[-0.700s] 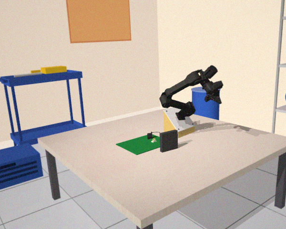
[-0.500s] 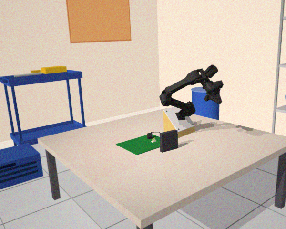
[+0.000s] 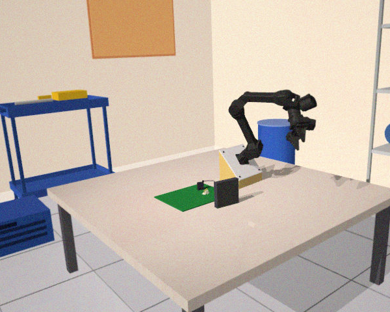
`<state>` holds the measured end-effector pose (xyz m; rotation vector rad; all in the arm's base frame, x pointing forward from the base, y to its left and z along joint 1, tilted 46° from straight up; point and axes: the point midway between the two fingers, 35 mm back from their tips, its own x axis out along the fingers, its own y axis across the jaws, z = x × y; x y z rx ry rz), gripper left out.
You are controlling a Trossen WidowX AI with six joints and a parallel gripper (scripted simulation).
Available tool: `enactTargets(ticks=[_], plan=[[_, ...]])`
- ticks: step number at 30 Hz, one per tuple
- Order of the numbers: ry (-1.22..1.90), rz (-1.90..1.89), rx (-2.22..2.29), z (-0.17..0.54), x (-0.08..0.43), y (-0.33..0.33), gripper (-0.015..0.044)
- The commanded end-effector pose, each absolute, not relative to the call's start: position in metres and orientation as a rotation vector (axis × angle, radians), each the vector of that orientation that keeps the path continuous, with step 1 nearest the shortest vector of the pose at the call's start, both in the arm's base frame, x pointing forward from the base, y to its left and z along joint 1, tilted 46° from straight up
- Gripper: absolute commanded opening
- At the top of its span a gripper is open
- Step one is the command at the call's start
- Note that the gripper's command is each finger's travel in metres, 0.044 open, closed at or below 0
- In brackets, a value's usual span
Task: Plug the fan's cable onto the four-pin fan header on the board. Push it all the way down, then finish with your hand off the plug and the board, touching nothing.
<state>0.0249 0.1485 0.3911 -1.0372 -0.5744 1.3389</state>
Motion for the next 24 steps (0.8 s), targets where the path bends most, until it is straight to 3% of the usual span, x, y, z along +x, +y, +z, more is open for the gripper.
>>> enactTargets(ticks=[1,11,24], plan=[[-0.439,1.274,-1.077,0.382,0.028,0.165,0.044],[-0.008,1.082,-1.118,0.341,0.073,0.211,0.044],[0.563,0.792,-0.93,0.272,0.196,0.213,0.044]])
